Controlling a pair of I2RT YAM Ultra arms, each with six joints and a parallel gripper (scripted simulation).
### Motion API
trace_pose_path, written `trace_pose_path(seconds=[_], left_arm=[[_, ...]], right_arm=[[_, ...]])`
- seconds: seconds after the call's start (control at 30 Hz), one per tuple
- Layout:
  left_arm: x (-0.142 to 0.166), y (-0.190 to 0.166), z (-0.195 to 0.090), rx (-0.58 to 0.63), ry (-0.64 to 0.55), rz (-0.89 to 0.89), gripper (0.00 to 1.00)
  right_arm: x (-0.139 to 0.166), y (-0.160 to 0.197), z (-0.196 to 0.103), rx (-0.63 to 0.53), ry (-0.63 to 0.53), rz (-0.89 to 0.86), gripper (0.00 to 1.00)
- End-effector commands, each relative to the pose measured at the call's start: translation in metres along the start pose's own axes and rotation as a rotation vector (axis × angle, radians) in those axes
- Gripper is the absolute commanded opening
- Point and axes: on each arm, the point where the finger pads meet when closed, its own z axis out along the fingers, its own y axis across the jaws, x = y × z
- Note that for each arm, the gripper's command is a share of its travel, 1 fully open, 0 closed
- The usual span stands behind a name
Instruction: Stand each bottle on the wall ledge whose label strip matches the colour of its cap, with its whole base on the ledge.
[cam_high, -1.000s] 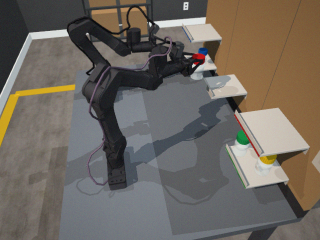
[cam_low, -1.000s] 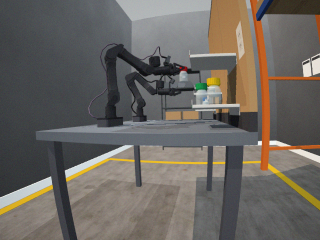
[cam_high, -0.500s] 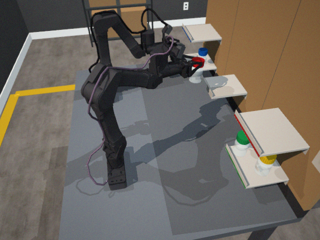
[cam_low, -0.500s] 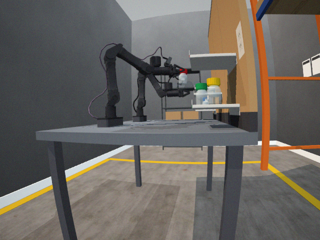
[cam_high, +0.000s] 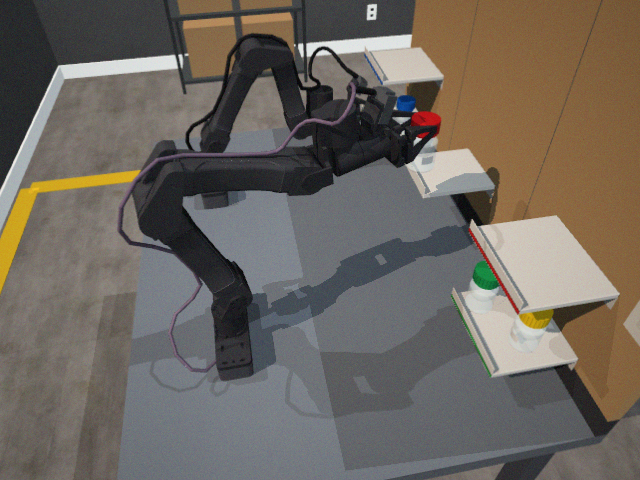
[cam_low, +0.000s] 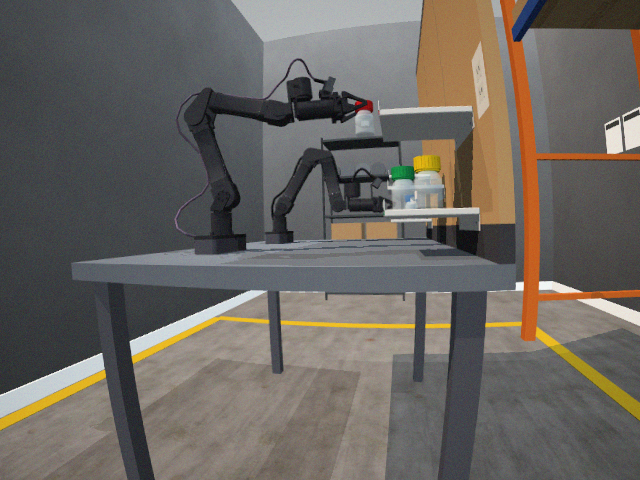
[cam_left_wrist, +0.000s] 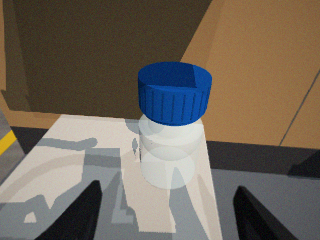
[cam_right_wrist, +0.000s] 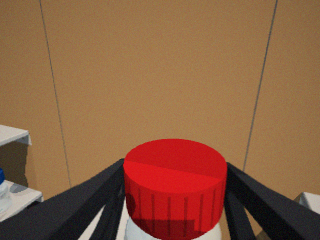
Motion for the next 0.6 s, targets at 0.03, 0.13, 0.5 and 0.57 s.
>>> trace_pose_path(seconds=[0.03, 0.13, 0.5, 0.57], left_arm=[[-0.016, -0.004, 0.013, -0.001, -0.097, -0.007, 0.81], [-0.005, -0.004, 0.017, 0.0, -0.089, -0.008, 0.81], [0.008, -0.006, 0.02, 0.003, -0.078, -0.009, 0.81], [0.008, -0.006, 0.021, 0.003, -0.077, -0.009, 0.81]], right_arm=[[-0.016, -0.026, -0.005, -0.123, -0.038, 0.009, 0.49], [-0.018, -0.06, -0.01, -0.13, -0.037, 0.001, 0.49], [-0.015, -0.211, -0.046, -0.003, -0.001, -0.016, 0.49], [-0.015, -0.234, -0.053, 0.016, 0.003, -0.017, 0.49]])
